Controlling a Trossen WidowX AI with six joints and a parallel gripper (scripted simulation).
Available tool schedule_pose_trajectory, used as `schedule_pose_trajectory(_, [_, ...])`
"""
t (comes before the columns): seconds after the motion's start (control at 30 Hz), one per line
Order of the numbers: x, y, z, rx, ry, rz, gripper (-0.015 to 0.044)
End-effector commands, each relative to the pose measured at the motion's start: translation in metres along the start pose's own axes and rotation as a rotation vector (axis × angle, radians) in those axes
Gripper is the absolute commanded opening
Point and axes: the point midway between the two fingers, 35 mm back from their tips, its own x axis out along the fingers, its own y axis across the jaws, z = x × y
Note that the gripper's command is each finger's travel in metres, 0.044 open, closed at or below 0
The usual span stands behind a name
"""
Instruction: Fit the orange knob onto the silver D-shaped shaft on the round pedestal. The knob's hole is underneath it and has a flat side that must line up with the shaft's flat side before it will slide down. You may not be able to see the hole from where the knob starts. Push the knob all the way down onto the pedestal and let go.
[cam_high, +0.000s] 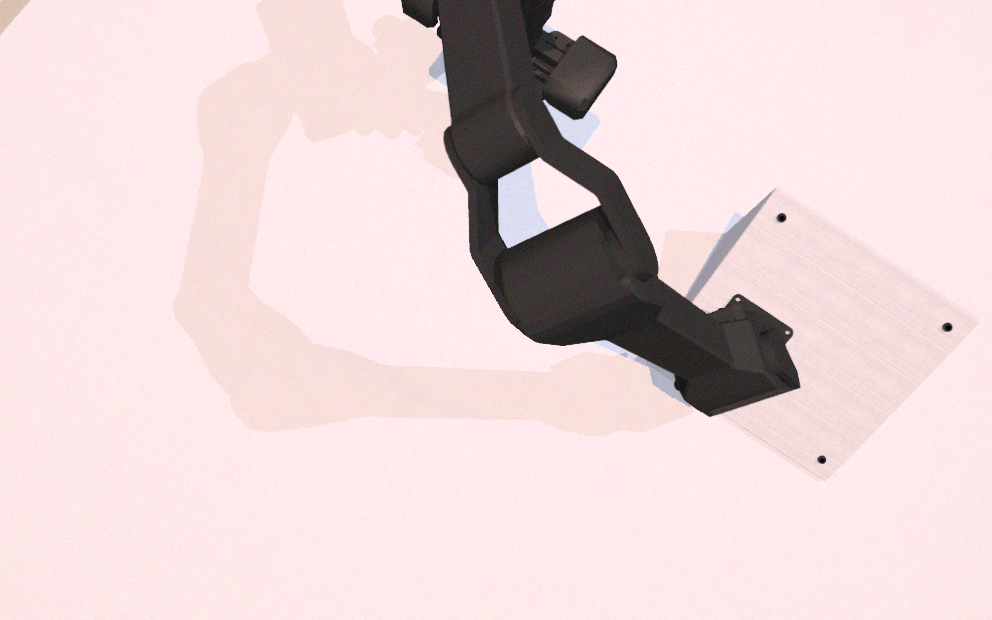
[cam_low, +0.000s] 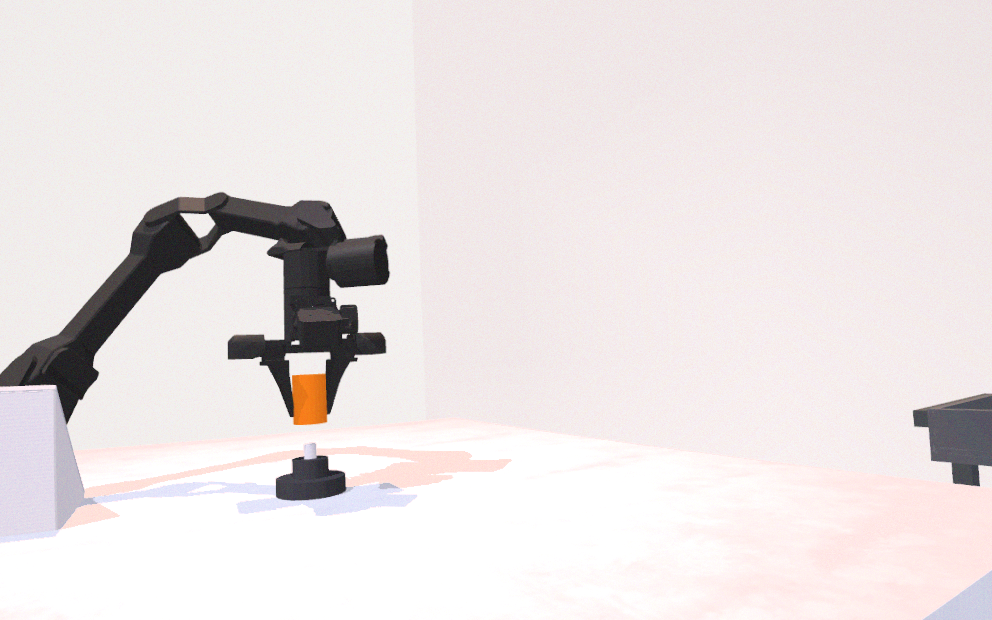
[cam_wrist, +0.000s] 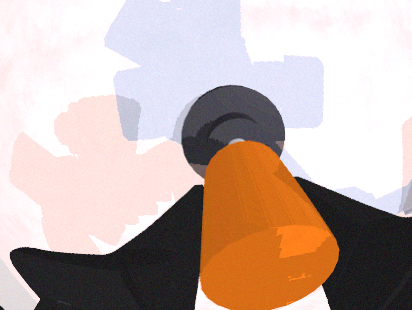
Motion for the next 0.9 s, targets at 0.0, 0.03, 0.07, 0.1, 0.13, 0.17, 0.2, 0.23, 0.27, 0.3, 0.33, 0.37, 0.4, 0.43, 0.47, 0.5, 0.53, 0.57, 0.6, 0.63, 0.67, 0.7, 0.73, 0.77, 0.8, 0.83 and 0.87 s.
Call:
schedule_pose_trajectory(0.0, [0.0, -0.002, -0.001, 0.107, -0.001, -0.002, 0.0])
schedule_pose_trajectory(0.03, [0.0, -0.002, -0.001, 0.121, -0.001, -0.002, 0.0])
schedule_pose_trajectory(0.07, [0.0, -0.003, -0.001, 0.125, -0.001, -0.002, 0.0])
schedule_pose_trajectory(0.1, [0.0, -0.003, -0.001, 0.126, -0.001, -0.002, 0.0])
schedule_pose_trajectory(0.13, [0.0, -0.004, -0.001, 0.126, -0.001, -0.002, 0.0])
schedule_pose_trajectory(0.17, [0.001, -0.004, -0.001, 0.126, -0.001, -0.002, 0.0])
schedule_pose_trajectory(0.2, [0.002, -0.004, -0.001, 0.126, -0.001, -0.002, 0.0])
schedule_pose_trajectory(0.23, [0.003, -0.004, -0.001, 0.126, -0.001, -0.002, 0.0])
schedule_pose_trajectory(0.27, [0.005, -0.004, -0.001, 0.126, -0.001, -0.002, 0.0])
schedule_pose_trajectory(0.3, [0.007, -0.004, -0.001, 0.126, -0.001, -0.002, 0.0])
schedule_pose_trajectory(0.33, [0.01, -0.003, -0.001, 0.126, -0.001, -0.002, 0.0])
schedule_pose_trajectory(0.37, [0.012, -0.003, -0.001, 0.126, -0.001, -0.002, 0.0])
schedule_pose_trajectory(0.4, [0.016, -0.003, -0.001, 0.126, -0.001, -0.002, 0.0])
schedule_pose_trajectory(0.43, [0.019, -0.004, -0.001, 0.126, -0.001, -0.001, 0.0])
schedule_pose_trajectory(0.47, [0.022, -0.004, -0.001, 0.126, -0.001, -0.001, 0.0])
schedule_pose_trajectory(0.5, [0.024, -0.004, -0.001, 0.126, 0.0, -0.001, 0.0])
schedule_pose_trajectory(0.53, [0.026, -0.004, -0.001, 0.126, 0.0, -0.001, 0.0])
schedule_pose_trajectory(0.57, [0.026, -0.004, -0.001, 0.126, 0.0, -0.001, 0.0])
schedule_pose_trajectory(0.6, [0.026, -0.004, -0.001, 0.126, 0.0, -0.001, 0.0])
schedule_pose_trajectory(0.63, [0.026, -0.004, -0.001, 0.126, 0.0, -0.001, 0.0])
schedule_pose_trajectory(0.67, [0.024, -0.005, -0.001, 0.123, 0.0, -0.002, 0.0])
schedule_pose_trajectory(0.7, [0.023, -0.005, -0.001, 0.12, 0.0, -0.002, 0.0])
schedule_pose_trajectory(0.73, [0.022, -0.005, -0.001, 0.12, 0.0, -0.002, 0.0])
schedule_pose_trajectory(0.77, [0.022, -0.005, -0.001, 0.12, 0.0, -0.002, 0.0])
schedule_pose_trajectory(0.8, [0.022, -0.005, -0.001, 0.12, 0.0, -0.002, 0.0])
schedule_pose_trajectory(0.83, [0.023, -0.004, -0.001, 0.12, 0.0, -0.002, 0.0])
schedule_pose_trajectory(0.87, [0.023, -0.004, -0.001, 0.12, 0.0, -0.002, 0.0])
